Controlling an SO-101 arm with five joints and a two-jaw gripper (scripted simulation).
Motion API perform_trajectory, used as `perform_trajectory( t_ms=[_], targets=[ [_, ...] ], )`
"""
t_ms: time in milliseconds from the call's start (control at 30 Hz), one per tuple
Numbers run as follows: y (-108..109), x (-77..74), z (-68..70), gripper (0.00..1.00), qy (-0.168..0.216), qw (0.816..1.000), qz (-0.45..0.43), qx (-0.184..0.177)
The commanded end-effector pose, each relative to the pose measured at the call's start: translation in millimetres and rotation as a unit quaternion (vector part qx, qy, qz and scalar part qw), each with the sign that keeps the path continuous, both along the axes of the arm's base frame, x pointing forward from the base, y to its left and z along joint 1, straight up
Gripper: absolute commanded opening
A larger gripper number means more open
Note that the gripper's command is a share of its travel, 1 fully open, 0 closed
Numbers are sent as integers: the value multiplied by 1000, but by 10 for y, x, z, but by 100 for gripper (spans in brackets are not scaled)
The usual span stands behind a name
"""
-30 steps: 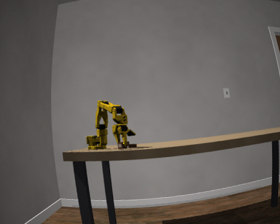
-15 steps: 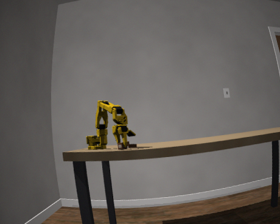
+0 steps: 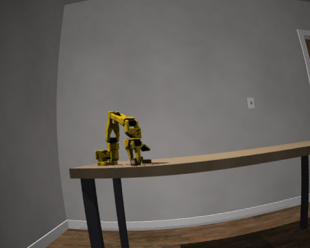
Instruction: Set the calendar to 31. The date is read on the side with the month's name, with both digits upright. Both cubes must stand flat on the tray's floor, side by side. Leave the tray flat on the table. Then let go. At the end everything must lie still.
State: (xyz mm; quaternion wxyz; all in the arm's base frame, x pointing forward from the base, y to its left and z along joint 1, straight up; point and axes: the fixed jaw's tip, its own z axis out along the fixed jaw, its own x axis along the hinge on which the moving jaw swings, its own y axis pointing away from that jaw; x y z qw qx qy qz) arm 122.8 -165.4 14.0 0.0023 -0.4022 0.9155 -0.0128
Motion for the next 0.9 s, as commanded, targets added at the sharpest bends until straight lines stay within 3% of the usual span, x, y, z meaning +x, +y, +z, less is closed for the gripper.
perform_trajectory(
  t_ms=[0,300,867],
  targets=[
    [-35,5,25,1,-8,1000,0,-10],
    [-35,5,25,16,-8,1000,0,-10],
    [-35,5,25,23,-8,1000,0,-10]
  ],
)
